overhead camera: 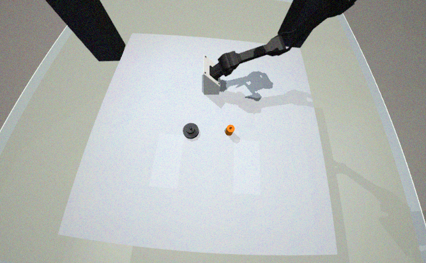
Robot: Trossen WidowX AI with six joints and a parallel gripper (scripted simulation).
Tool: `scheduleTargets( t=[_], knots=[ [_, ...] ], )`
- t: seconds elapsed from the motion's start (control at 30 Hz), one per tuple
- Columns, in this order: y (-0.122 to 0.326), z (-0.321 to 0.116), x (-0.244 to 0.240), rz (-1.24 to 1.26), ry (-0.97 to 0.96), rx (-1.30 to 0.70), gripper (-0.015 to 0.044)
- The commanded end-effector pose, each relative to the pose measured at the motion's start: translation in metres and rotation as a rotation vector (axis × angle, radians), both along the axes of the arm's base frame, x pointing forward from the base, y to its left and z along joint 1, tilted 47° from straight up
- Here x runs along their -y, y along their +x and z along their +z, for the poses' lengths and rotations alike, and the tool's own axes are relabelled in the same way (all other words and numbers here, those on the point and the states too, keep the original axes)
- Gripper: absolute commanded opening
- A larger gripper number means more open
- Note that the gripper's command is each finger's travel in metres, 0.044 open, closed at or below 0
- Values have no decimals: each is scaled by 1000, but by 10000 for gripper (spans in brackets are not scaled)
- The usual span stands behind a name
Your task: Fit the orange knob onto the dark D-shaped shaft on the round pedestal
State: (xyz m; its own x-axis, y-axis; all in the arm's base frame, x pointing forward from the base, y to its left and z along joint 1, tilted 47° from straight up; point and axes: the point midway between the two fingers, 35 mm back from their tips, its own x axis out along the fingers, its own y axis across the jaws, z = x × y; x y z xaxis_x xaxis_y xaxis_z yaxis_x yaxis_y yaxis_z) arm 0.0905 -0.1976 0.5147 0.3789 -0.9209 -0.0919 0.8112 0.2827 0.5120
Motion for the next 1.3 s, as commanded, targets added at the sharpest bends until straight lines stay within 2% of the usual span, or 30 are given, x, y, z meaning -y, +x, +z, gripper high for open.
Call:
scheduleTargets(
  t=[0.0,0.1,0.37,0.7,0.87,1.07,1.27],
  knots=[
    [24,-17,8,87,41,-61,440],
    [44,-36,15,162,85,-123,440],
    [135,-134,14,555,287,-407,440],
    [212,-265,-55,1115,529,-706,440],
    [226,-325,-110,1410,663,-818,440],
    [218,-383,-180,1738,840,-909,440],
    [202,-414,-226,1940,985,-932,440]
  ],
)
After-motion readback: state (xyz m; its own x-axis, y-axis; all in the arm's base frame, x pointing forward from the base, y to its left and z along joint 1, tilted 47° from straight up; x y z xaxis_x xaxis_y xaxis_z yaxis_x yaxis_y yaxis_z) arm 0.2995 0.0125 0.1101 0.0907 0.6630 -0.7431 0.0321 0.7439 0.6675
